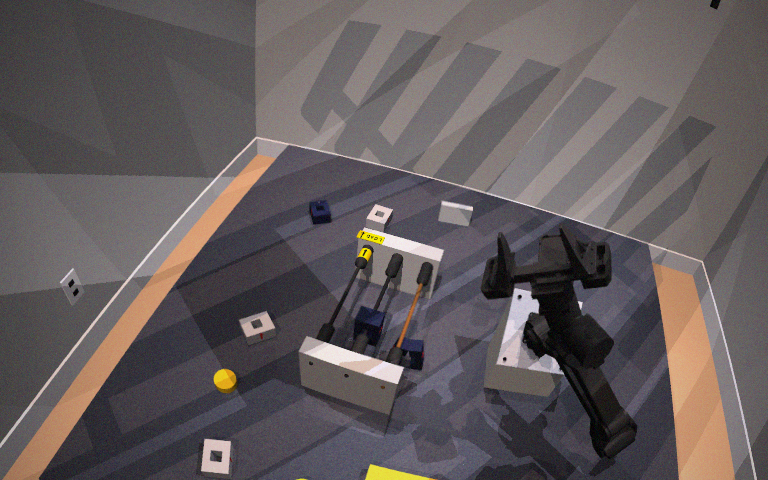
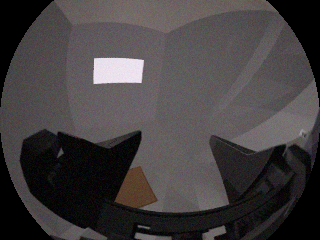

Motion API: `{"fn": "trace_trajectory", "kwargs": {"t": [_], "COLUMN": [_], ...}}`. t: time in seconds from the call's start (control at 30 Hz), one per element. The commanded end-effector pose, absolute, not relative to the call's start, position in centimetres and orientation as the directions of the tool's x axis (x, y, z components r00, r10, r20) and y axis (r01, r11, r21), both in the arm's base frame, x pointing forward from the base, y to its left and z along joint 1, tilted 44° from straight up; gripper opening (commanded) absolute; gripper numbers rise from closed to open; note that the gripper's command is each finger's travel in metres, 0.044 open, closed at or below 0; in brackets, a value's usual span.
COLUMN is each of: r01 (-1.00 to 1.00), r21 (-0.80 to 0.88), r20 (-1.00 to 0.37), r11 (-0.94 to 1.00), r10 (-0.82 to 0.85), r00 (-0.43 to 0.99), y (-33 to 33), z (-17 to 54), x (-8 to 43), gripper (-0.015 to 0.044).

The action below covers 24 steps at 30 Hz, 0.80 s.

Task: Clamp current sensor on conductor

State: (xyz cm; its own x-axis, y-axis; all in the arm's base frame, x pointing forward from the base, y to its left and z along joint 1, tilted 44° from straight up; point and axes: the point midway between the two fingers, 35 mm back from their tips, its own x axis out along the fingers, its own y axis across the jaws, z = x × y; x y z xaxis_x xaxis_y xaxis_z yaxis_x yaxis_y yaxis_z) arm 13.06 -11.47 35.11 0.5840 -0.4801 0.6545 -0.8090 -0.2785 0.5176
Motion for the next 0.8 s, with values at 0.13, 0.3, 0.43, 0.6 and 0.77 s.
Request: {"fn": "trace_trajectory", "kwargs": {"t": [0.13, 0.3, 0.43, 0.6, 0.77], "r01": [-0.69, -0.429, -0.205, -0.003, 0.046], "r21": [0.716, 0.883, 0.869, 0.645, 0.349], "r20": [0.582, 0.469, 0.372, 0.246, 0.147], "r11": [-0.103, 0.19, 0.451, 0.764, 0.936], "r10": [-0.458, -0.395, -0.321, -0.204, -0.104], "r00": [0.672, 0.79, 0.871, 0.948, 0.984], "y": [-11.3, -10.4, -8.9, -6.1, -3.3], "z": [35.3, 35.2, 34.8, 34.1, 33.3], "x": [15.7, 19.7, 22.9, 26.7, 29.4], "gripper": [0.044, 0.044, 0.044, 0.044, 0.044]}}
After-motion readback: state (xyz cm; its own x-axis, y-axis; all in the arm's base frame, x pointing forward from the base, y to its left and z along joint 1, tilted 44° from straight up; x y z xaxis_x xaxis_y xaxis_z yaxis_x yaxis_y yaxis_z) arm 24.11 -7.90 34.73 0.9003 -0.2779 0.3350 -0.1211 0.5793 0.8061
